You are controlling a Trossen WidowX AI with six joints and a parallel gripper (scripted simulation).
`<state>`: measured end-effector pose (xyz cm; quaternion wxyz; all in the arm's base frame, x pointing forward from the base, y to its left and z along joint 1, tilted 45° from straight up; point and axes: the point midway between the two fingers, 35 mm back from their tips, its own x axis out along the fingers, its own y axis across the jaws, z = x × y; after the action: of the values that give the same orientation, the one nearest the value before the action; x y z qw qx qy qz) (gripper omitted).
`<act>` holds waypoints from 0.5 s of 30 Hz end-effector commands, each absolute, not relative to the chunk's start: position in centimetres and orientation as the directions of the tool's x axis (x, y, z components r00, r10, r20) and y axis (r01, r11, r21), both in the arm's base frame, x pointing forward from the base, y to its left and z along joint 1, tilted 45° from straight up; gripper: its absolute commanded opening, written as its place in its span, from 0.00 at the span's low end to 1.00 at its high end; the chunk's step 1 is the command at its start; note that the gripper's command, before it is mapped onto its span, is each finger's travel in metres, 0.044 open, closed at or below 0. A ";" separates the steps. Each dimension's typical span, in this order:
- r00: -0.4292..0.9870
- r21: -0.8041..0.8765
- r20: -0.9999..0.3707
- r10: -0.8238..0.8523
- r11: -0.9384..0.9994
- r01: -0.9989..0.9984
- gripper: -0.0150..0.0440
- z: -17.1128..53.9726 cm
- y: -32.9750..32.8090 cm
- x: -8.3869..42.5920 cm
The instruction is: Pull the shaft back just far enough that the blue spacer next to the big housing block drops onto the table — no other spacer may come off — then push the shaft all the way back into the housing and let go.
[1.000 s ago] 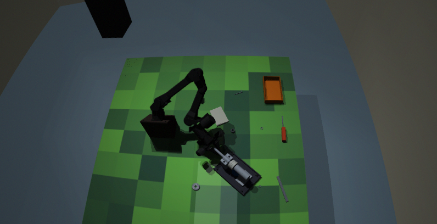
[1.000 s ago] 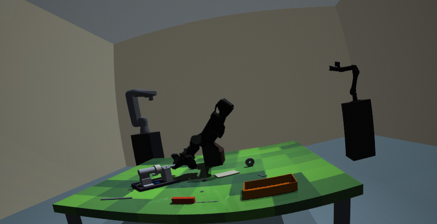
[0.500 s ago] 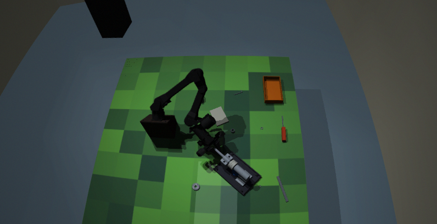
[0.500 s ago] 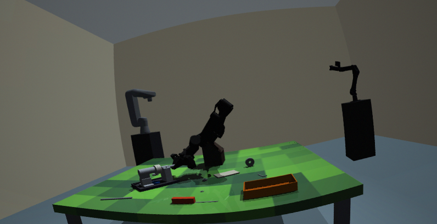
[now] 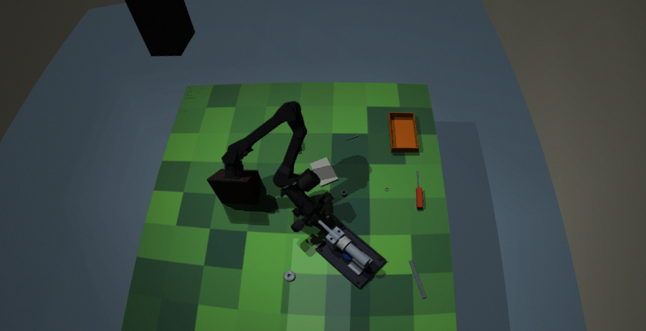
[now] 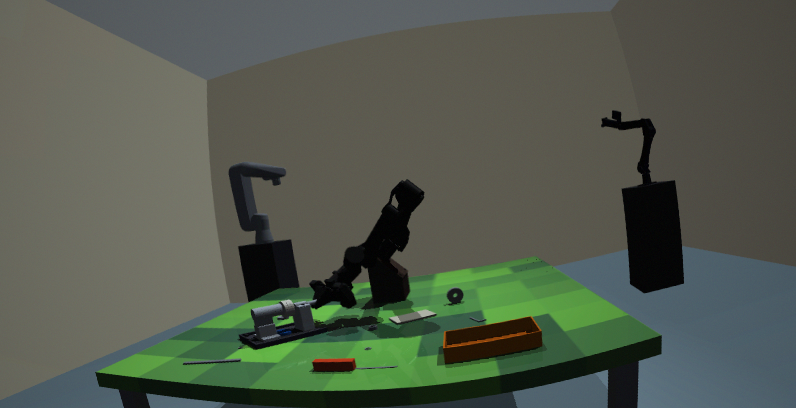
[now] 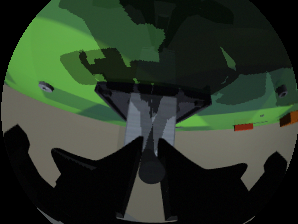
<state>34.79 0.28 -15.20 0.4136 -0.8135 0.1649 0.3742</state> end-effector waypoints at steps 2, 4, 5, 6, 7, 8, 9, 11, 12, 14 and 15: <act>0.664 -0.545 -0.747 0.039 -0.607 -0.578 0.25 -15.4 0.2 34.9; 0.664 -0.545 -0.747 0.039 -0.607 -0.578 0.25 -15.4 0.2 34.9; 0.664 -0.545 -0.747 0.039 -0.607 -0.578 0.25 -15.5 0.2 34.9; 0.664 -0.545 -0.747 0.039 -0.607 -0.578 0.25 -15.5 0.1 35.0; 0.664 -0.545 -0.747 0.039 -0.607 -0.578 0.25 -15.5 0.1 35.0; 0.664 -0.545 -0.747 0.039 -0.607 -0.578 0.25 -15.5 0.1 35.0; 0.664 -0.545 -0.747 0.039 -0.607 -0.578 0.25 -15.5 0.1 35.0; 0.664 -0.545 -0.747 0.039 -0.607 -0.578 0.25 -15.5 0.1 35.1; 0.664 -0.545 -0.747 0.039 -0.607 -0.578 0.25 -15.5 0.1 35.1; 0.664 -0.545 -0.747 0.039 -0.607 -0.578 0.25 -15.6 0.1 35.1; 0.664 -0.545 -0.747 0.039 -0.607 -0.578 0.25 -15.6 0.0 35.2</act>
<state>35.14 0.12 -15.38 0.4135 -0.8136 0.1649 0.3740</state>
